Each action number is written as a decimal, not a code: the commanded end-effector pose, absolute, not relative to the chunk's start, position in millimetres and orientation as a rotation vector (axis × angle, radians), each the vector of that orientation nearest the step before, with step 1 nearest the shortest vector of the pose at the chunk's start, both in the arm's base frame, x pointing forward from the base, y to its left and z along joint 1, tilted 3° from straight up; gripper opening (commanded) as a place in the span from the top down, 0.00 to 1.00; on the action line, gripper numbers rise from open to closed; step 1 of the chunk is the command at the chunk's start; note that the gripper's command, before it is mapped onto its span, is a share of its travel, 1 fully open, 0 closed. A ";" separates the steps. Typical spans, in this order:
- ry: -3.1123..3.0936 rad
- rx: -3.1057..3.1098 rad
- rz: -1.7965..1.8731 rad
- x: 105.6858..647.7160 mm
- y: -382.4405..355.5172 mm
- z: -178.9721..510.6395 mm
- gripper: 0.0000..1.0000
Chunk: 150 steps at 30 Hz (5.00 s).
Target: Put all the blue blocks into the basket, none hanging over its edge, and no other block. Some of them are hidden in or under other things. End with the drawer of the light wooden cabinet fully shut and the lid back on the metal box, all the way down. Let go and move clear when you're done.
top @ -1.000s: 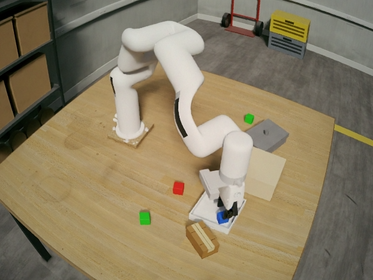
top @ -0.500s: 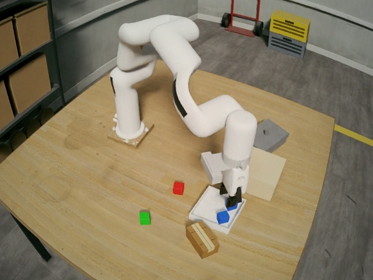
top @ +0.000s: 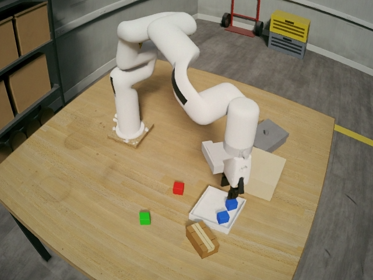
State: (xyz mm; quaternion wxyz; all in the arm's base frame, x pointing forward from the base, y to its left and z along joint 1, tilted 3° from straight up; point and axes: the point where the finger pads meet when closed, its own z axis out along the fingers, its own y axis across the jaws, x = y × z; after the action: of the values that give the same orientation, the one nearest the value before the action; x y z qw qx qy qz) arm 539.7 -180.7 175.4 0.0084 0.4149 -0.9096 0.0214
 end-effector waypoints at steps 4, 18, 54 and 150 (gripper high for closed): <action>-2.845 1.298 0.072 540.7 -180.8 182.5 0.48; -2.872 1.239 0.072 540.3 -176.2 183.0 0.48; -3.002 -0.939 0.014 487.1 -2.1 177.2 0.48; -2.332 -2.160 0.048 456.5 43.5 137.8 0.76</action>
State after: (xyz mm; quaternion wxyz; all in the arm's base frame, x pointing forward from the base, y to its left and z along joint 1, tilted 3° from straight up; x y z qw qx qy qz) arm 454.8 43.6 145.6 -0.0169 -0.6794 -0.7334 0.0169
